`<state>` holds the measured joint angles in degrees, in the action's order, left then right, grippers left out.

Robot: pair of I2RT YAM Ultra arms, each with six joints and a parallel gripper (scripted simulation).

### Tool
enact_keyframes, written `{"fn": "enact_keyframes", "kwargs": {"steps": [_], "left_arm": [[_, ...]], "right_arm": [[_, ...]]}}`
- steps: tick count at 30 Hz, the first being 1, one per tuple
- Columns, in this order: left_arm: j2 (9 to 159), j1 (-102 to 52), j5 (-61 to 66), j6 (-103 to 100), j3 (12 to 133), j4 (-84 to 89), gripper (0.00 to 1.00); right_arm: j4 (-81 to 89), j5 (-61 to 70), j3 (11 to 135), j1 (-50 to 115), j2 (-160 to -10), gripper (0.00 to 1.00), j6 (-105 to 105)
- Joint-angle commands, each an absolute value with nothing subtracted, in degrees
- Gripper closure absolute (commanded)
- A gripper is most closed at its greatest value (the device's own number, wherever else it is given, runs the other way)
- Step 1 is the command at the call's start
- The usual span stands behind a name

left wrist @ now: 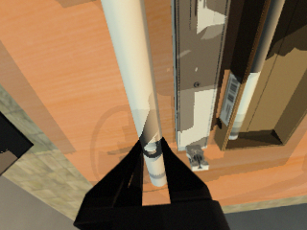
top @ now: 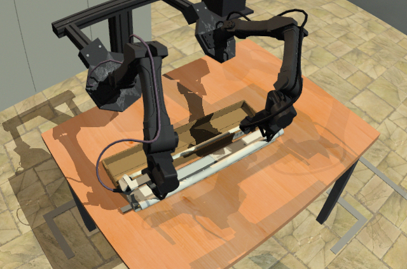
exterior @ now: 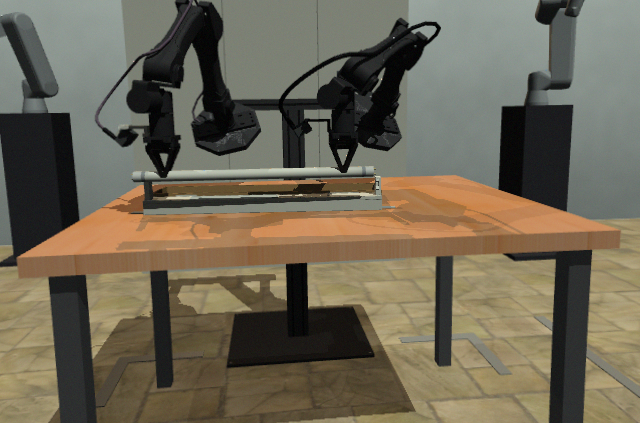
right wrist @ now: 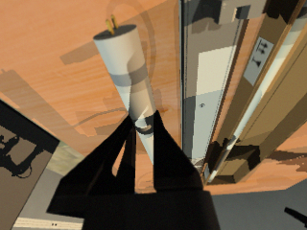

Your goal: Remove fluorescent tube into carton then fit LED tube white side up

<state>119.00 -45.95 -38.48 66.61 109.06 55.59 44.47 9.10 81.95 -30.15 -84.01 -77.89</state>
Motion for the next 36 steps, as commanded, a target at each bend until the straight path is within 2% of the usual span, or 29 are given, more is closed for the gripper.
{"fn": "enact_keyframes", "kwargs": {"steps": [1, 6, 10, 24, 28, 36], "left_arm": [[117.35, -47.21, -37.62, 66.33, 107.67, 54.42, 0.89], [116.50, -47.56, -37.60, 66.33, 106.07, 53.64, 0.89], [116.92, -47.58, -37.62, 66.49, 109.82, 56.35, 0.89], [115.61, -47.72, -37.75, 66.24, 104.52, 52.95, 0.89], [115.74, -47.75, -37.72, 66.16, 108.19, 55.67, 0.89], [115.16, -47.85, -38.78, 66.66, 104.40, 53.07, 0.89]], "right_arm": [[43.35, 9.66, 80.78, -30.41, -82.13, 0.89, -78.15], [42.90, 9.91, 79.55, -30.73, -81.31, 0.89, -78.44], [45.29, 9.66, 82.46, -30.16, -81.27, 0.89, -78.43], [42.27, 9.15, 78.20, -30.62, -80.40, 0.89, -78.49], [44.64, 8.98, 81.07, -30.54, -80.47, 0.89, -78.48], [42.20, 8.48, 77.80, -30.99, -80.00, 0.89, -78.43]]}}
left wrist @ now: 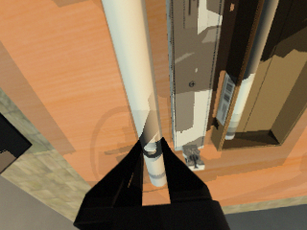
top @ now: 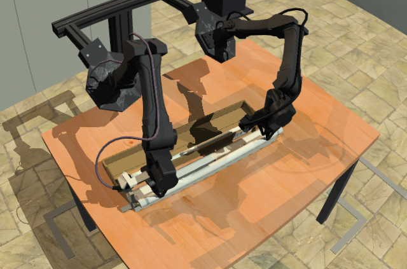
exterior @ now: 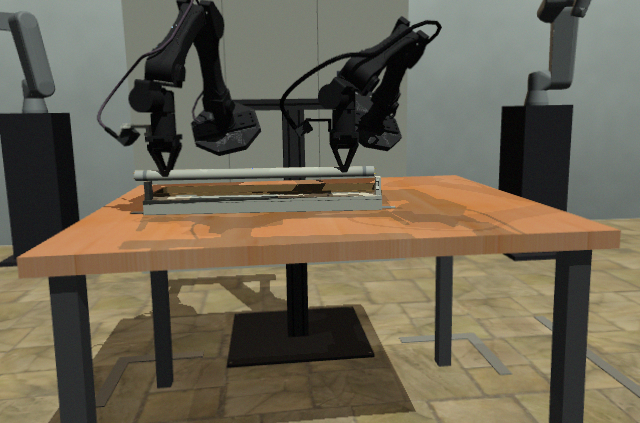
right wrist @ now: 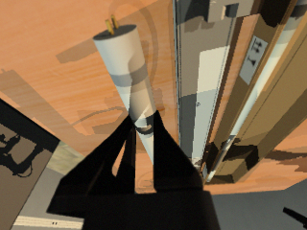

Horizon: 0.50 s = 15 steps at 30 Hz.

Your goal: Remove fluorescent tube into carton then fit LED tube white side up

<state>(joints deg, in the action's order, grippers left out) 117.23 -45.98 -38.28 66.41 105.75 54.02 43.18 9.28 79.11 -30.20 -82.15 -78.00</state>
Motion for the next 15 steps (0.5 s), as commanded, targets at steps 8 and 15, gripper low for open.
{"fn": "enact_keyframes", "kwargs": {"steps": [8, 15], "left_arm": [[114.95, -47.99, -38.39, 66.99, 103.70, 53.43, 0.89], [114.52, -48.01, -38.06, 66.70, 102.90, 54.25, 0.89]], "right_arm": [[42.06, 8.43, 78.57, -31.19, -79.84, 0.89, -78.40], [43.40, 8.43, 77.36, -31.11, -79.34, 0.89, -78.36]]}}
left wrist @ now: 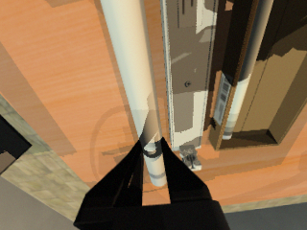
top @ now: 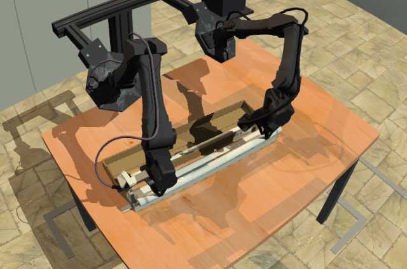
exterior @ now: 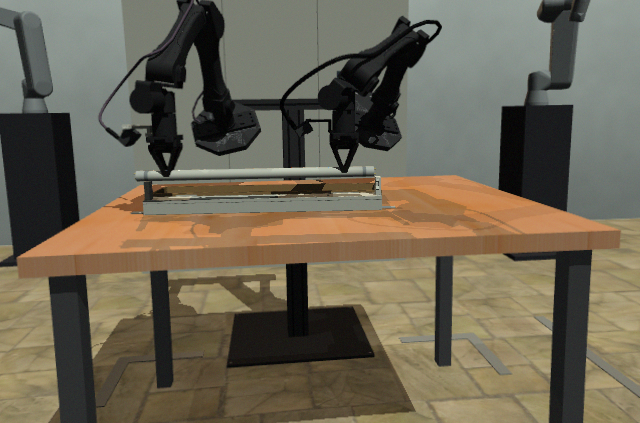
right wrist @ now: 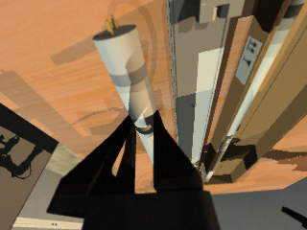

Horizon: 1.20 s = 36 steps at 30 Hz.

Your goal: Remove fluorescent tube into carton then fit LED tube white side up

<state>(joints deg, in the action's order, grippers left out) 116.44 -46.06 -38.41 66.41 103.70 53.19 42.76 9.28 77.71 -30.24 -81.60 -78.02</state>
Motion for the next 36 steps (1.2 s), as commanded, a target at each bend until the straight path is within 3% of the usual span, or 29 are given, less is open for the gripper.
{"fn": "enact_keyframes", "kwargs": {"steps": [1, 36], "left_arm": [[114.54, -47.83, -38.68, 66.43, 103.29, 52.23, 0.89], [113.24, -48.11, -38.02, 66.21, 99.07, 51.74, 0.89]], "right_arm": [[41.51, 8.56, 76.53, -30.66, -79.64, 0.89, -78.30], [40.61, 9.02, 72.53, -30.49, -77.96, 0.89, -78.34]]}}
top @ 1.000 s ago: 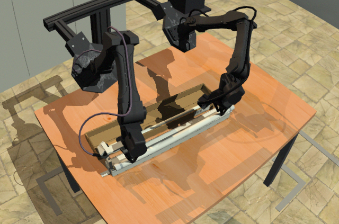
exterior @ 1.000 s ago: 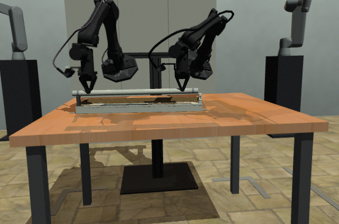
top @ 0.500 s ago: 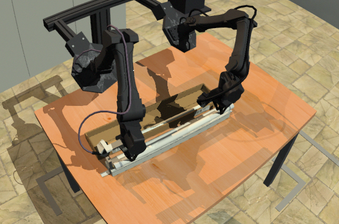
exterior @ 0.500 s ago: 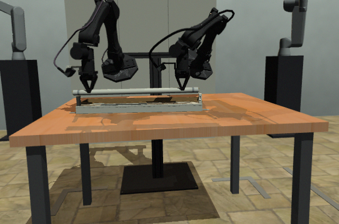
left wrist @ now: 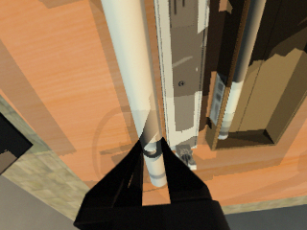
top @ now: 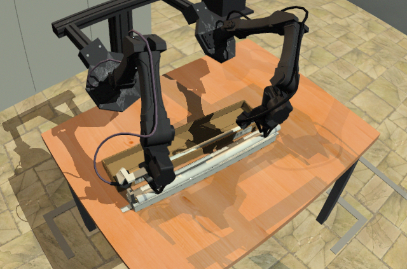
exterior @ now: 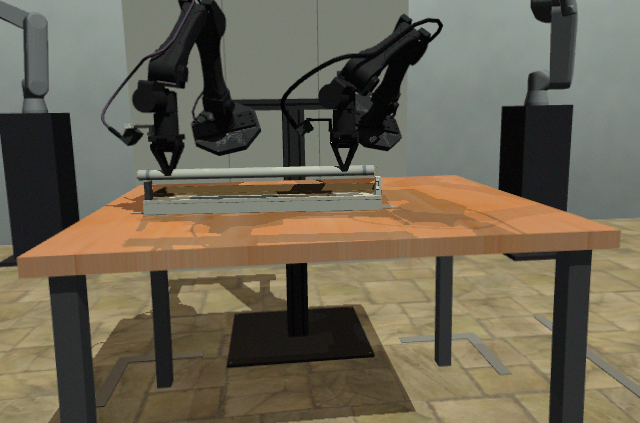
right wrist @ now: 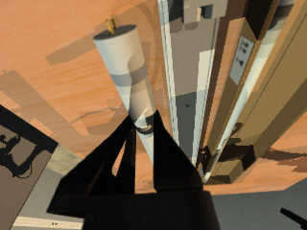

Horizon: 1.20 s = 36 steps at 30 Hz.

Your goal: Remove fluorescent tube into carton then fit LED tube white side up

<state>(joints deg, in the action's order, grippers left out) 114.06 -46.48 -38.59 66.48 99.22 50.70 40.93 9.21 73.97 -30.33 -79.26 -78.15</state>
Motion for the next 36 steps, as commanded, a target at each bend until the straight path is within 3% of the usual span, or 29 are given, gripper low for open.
{"fn": "enact_keyframes", "kwargs": {"steps": [1, 20, 36], "left_arm": [[113.03, -48.08, -38.03, 65.98, 98.24, 51.76, 0.89], [111.64, -48.03, -37.95, 66.99, 100.33, 51.54, 0.89], [110.95, -48.21, -37.92, 65.90, 95.35, 48.82, 0.89]], "right_arm": [[41.53, 9.09, 72.89, -30.44, -77.51, 0.89, -78.35], [41.19, 9.66, 74.83, -29.74, -77.17, 0.89, -78.48], [40.12, 9.32, 70.48, -31.03, -75.79, 0.89, -78.77]]}}
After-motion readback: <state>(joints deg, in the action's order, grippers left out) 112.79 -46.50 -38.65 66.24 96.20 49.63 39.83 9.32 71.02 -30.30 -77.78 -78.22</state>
